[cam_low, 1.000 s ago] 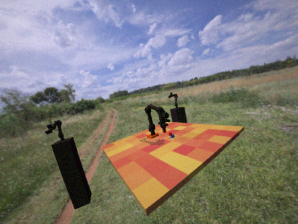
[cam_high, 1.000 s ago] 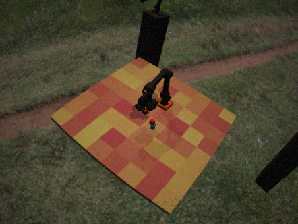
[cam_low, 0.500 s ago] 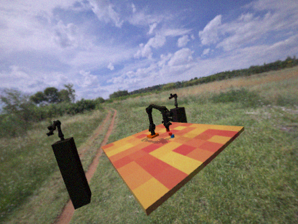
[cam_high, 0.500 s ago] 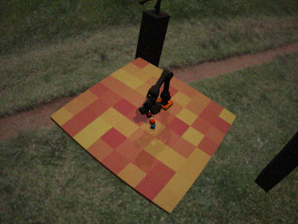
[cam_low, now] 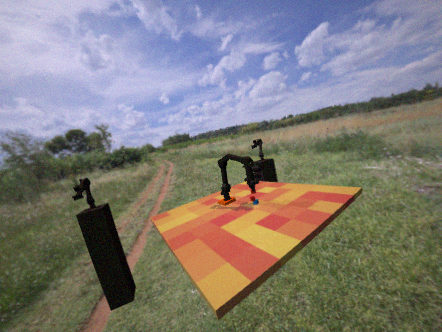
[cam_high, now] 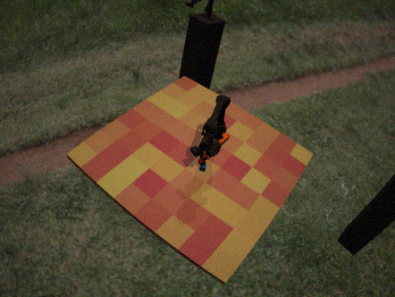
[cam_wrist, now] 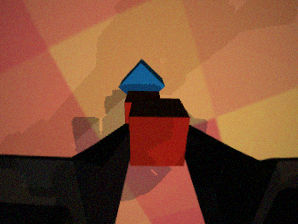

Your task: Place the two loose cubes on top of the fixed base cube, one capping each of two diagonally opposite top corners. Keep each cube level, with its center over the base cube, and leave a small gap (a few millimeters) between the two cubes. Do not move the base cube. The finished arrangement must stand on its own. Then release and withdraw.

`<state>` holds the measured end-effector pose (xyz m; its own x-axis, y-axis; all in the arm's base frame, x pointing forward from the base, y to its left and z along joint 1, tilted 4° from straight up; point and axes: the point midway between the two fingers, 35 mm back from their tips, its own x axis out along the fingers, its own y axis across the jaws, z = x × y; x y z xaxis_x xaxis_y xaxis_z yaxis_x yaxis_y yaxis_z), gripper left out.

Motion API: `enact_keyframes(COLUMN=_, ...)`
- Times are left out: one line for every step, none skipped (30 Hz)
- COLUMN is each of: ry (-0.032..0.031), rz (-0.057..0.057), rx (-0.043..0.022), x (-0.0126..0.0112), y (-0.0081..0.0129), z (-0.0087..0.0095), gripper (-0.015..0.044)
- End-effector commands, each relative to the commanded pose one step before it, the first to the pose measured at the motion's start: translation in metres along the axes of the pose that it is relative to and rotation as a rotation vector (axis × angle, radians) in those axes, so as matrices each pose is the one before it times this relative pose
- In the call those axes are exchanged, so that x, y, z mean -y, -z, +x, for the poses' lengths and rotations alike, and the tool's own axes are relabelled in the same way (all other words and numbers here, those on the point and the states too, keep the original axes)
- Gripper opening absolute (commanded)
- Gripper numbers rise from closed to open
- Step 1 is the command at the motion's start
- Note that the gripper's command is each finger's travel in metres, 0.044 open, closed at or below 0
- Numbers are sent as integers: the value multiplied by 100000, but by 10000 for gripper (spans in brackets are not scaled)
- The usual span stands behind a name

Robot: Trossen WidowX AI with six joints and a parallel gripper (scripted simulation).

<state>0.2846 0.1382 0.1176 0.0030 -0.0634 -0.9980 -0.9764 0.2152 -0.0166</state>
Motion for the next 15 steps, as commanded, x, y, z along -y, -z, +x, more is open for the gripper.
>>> enact_keyframes(ry=302, rz=783, rx=755, x=-393, y=-1195, z=-43, gripper=105)
enact_keyframes(ry=-17, rz=140, rx=6, x=-171, y=-283, z=21, gripper=105)
enact_keyframes(ry=-16, rz=140, rx=6, x=-174, y=-282, z=21, gripper=105)
enact_keyframes(ry=-16, rz=140, rx=5, x=-178, y=-280, z=22, gripper=105)
enact_keyframes(ry=-16, rz=140, rx=4, x=-182, y=-278, z=22, gripper=105)
enact_keyframes(ry=-13, rz=116, rx=2, x=-153, y=-228, z=18, gripper=105)
enact_keyframes(ry=-8, rz=70, rx=1, x=-93, y=-136, z=11, gripper=105)
enact_keyframes(ry=-3, rz=23, rx=0, x=-31, y=-45, z=4, gripper=105)
enact_keyframes(ry=0, rz=2, rx=0, x=0, y=0, z=49, gripper=105)
enact_keyframes(ry=1, rz=6, rx=-1, x=1, y=0, z=148, gripper=105)
enact_keyframes(ry=1, rz=9, rx=-1, x=0, y=1, z=246, gripper=105)
enact_keyframes(ry=1, rz=12, rx=-2, x=-2, y=4, z=312, gripper=105)
enact_keyframes(ry=0, rz=12, rx=-2, x=-5, y=7, z=313, gripper=105)
enact_keyframes(ry=0, rz=12, rx=-2, x=-8, y=10, z=313, gripper=105)
enact_keyframes(ry=0, rz=12, rx=-3, x=-10, y=12, z=313, gripper=105)
